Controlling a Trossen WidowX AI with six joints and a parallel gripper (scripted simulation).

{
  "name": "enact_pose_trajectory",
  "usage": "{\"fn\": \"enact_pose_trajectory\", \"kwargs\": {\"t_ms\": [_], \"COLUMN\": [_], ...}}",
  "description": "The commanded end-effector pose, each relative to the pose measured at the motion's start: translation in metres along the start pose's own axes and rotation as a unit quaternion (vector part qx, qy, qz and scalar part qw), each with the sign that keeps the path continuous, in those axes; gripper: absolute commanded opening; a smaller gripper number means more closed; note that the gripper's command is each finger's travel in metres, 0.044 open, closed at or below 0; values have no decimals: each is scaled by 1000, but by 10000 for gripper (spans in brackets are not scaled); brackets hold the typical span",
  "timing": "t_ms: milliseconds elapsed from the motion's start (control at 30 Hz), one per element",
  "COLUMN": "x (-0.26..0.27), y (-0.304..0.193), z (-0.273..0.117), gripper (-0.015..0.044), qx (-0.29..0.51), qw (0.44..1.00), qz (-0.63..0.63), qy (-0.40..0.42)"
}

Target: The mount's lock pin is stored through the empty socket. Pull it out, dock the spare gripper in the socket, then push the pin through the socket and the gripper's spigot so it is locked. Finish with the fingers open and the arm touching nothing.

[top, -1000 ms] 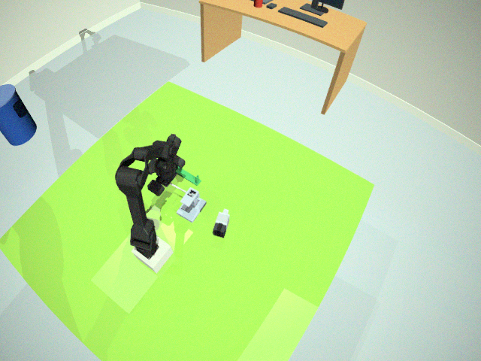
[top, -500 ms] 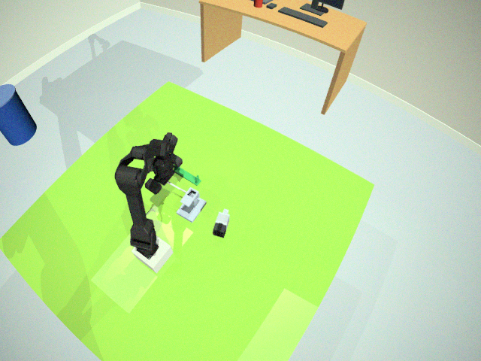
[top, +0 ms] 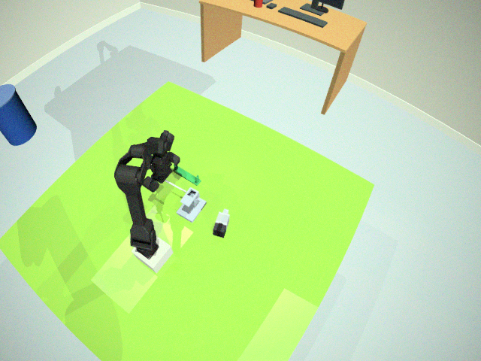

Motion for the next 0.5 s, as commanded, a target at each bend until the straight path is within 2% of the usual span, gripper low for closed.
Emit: {"fn": "enact_pose_trajectory", "kwargs": {"t_ms": [0, 467], "x": [-1, 2], "y": [4, 16], "z": [-2, -3], "gripper": [0, 0], "qx": [1, 3], "qw": [1000, 1000], "qz": [2, 3], "qy": [-2, 2]}}
Point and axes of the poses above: the point midway between the two fingers, 35 mm back from their tips, its own z axis out along the fingers, its own x axis across the jaws, y = z × x, the point moved 2 cm from there along -z, back along the fingers, and after that the axes turned 13 degrees about z, right-handed, at the moved point
